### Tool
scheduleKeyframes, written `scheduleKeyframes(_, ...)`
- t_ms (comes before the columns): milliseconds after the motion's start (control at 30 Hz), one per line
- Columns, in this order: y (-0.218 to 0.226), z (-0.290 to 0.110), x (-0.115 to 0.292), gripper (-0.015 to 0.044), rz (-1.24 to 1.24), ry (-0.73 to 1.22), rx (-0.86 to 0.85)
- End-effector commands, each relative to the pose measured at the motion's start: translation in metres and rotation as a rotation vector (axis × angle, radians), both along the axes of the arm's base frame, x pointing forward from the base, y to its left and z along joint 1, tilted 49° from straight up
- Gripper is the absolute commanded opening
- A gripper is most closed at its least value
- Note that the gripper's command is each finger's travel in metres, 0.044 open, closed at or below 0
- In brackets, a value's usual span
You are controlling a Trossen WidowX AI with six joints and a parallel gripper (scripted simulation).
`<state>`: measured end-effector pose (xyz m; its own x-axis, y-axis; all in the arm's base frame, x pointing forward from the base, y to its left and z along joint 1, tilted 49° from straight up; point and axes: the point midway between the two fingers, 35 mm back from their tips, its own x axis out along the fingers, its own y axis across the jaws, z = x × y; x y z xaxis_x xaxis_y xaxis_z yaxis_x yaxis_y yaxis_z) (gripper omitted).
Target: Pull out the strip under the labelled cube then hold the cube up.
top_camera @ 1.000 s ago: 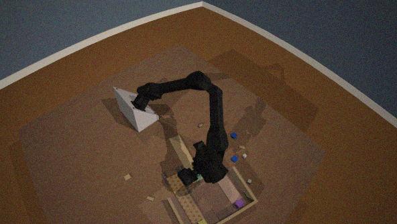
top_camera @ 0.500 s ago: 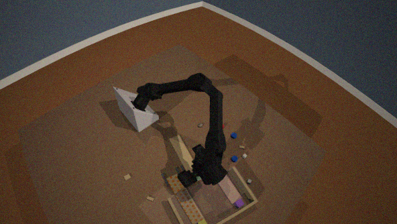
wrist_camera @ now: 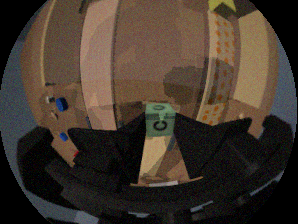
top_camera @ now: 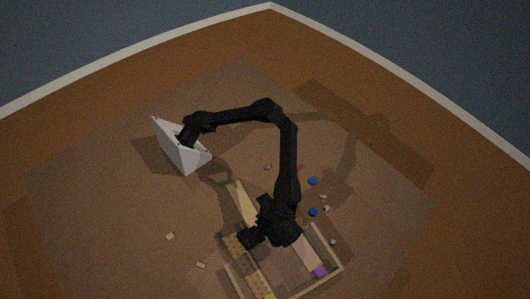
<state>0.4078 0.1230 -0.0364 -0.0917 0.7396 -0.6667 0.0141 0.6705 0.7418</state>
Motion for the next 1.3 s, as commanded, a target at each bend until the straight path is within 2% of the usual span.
scheduleKeyframes(0,0.0,0.0,0.0,0.0105,0.0,0.0,0.0)
scheduleKeyframes(33,0.0,0.0,0.0,0.0098,0.0,0.0,0.0)
scheduleKeyframes(167,-0.002,0.001,-0.002,0.0,0.0,0.0,0.0)
scheduleKeyframes(633,-0.04,0.024,-0.052,0.0,-0.003,0.011,0.001)
scheduleKeyframes(867,-0.042,0.025,-0.057,0.0,-0.003,0.011,0.001)
scheduleKeyframes(1267,-0.05,0.023,-0.099,0.0,-0.003,0.013,0.001)
